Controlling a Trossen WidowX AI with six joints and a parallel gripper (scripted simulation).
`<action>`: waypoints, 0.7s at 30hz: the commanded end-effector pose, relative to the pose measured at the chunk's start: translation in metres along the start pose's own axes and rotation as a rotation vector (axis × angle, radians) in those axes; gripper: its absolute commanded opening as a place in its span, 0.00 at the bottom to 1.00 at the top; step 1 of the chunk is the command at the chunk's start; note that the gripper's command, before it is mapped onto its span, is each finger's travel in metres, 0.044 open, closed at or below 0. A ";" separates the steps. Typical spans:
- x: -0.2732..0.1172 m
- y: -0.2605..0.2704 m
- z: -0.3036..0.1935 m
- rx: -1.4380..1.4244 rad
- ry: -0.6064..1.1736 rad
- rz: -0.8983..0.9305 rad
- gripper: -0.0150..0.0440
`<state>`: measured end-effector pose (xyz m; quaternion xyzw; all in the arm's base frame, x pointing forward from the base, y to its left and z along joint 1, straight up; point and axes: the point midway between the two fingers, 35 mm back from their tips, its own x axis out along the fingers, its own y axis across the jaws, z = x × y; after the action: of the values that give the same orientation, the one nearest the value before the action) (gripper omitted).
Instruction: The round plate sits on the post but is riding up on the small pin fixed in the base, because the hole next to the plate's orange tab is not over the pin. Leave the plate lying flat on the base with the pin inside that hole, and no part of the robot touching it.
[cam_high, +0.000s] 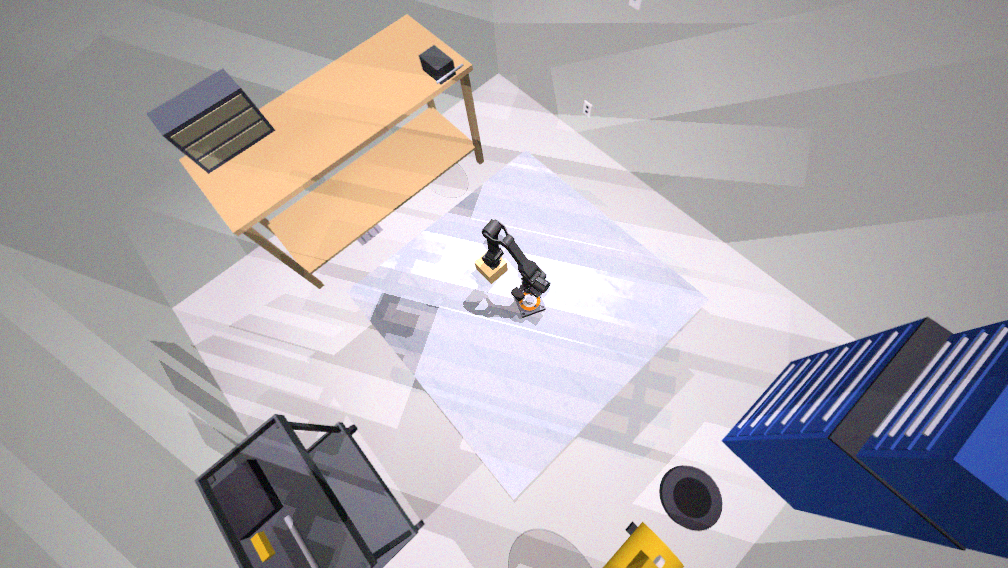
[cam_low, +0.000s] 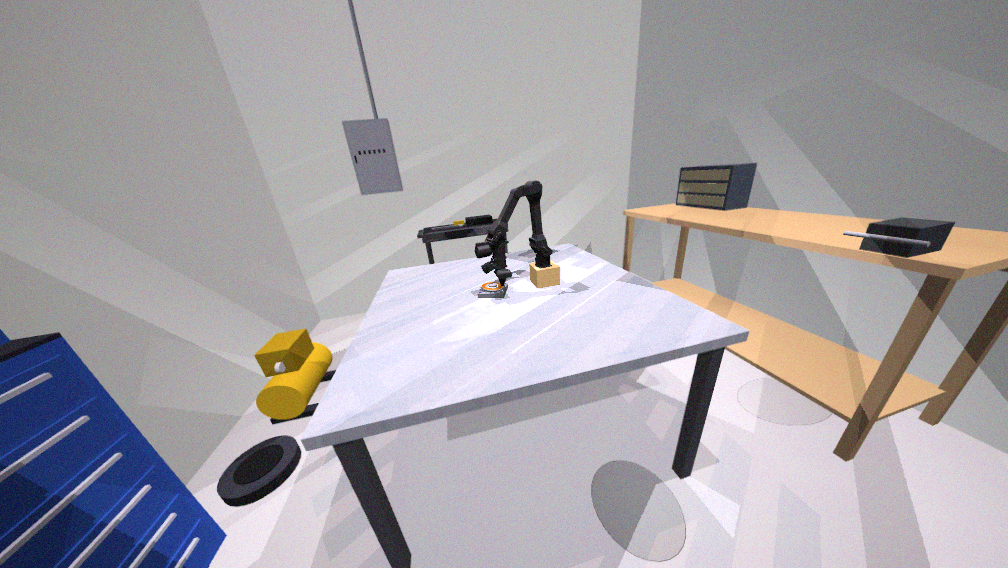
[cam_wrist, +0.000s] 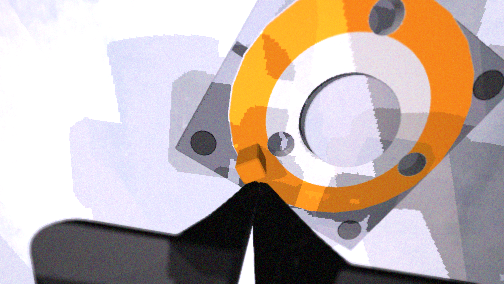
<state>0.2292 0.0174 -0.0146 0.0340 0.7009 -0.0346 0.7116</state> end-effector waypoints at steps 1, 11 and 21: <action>-0.001 0.005 0.006 0.002 -0.005 0.005 0.25; -0.004 0.013 0.016 0.002 -0.006 0.006 0.25; -0.005 0.017 0.028 0.002 -0.007 0.006 0.25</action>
<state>0.2543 0.0306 -0.0093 0.0344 0.6988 -0.0325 0.7137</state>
